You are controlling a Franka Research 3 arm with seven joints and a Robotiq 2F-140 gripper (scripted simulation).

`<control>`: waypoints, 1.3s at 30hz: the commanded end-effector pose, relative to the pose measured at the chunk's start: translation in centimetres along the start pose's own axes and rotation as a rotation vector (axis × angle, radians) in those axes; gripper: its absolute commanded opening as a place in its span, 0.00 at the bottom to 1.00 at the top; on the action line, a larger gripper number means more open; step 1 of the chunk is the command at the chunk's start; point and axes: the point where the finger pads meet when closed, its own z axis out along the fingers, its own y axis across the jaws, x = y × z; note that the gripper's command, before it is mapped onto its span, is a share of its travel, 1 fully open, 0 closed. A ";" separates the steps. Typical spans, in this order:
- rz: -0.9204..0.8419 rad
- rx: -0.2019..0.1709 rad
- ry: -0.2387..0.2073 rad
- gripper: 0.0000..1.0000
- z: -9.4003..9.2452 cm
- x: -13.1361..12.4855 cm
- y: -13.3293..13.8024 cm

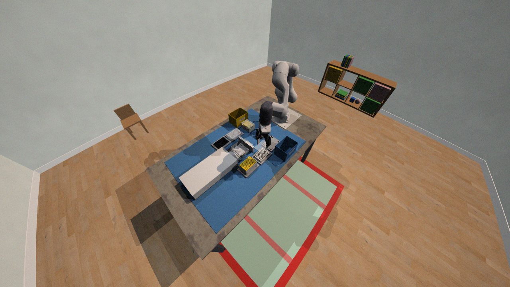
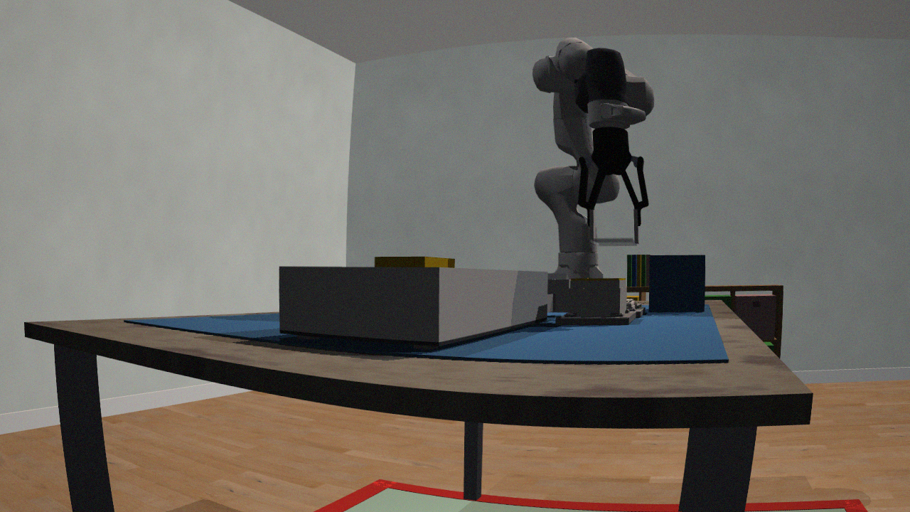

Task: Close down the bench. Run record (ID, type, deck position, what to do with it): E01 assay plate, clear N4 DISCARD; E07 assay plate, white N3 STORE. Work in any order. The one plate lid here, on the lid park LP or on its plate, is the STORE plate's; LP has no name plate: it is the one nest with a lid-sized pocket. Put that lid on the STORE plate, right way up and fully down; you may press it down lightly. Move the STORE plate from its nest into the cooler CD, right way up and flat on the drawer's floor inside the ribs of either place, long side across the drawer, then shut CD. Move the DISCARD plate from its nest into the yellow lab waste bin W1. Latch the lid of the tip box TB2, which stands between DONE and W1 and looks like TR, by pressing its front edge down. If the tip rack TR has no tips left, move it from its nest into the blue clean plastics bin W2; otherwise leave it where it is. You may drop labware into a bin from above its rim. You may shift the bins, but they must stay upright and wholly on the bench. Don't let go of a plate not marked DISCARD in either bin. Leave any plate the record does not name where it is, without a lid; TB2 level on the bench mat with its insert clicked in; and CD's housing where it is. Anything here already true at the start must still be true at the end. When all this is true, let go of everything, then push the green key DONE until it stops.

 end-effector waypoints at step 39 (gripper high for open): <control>0.006 -0.004 -0.004 0.00 4.3 -0.1 0.0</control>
